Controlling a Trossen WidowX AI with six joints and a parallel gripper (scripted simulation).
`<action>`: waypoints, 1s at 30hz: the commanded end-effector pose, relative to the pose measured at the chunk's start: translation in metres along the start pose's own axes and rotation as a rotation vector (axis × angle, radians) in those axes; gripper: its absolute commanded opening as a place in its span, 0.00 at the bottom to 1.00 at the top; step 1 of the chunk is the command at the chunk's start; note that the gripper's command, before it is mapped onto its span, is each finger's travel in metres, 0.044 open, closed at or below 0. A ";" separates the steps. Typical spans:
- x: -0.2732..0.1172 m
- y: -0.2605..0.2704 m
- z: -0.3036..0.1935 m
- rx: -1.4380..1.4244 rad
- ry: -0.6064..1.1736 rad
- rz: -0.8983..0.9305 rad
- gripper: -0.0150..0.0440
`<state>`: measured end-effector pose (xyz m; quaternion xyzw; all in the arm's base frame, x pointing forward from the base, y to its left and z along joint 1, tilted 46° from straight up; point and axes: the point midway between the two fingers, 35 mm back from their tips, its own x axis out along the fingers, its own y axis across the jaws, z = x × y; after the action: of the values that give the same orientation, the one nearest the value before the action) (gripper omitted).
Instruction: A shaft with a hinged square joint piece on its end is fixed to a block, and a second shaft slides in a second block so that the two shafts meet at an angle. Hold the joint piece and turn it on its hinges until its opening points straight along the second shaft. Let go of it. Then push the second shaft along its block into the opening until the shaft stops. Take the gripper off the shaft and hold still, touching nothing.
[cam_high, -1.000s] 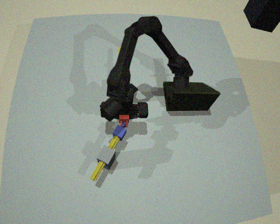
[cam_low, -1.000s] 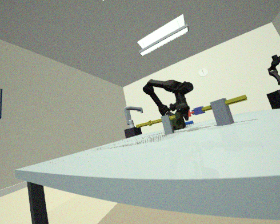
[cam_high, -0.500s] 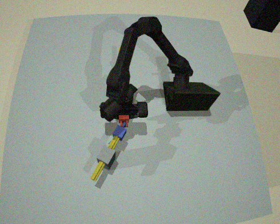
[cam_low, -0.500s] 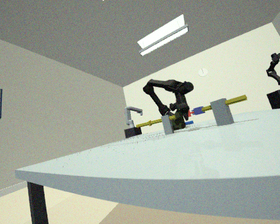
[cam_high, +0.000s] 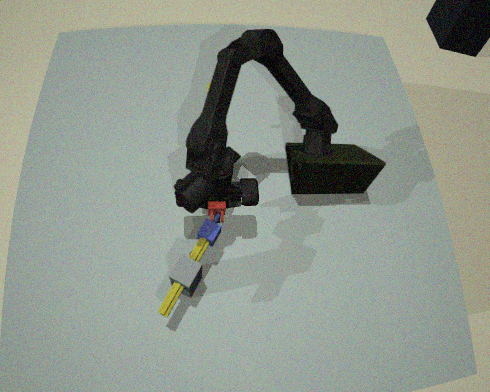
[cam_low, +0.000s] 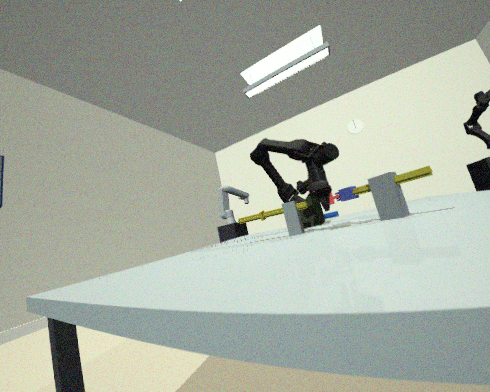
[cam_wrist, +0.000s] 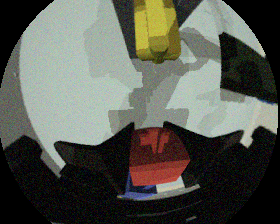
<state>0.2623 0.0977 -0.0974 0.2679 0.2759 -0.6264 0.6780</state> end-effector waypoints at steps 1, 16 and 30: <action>0.000 0.000 0.000 0.001 0.001 0.000 0.64; 0.000 0.000 0.000 0.001 0.001 0.000 1.00; -0.028 0.000 0.002 -0.008 0.104 0.007 1.00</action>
<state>0.2608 0.1041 -0.0899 0.2804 0.2904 -0.6219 0.6710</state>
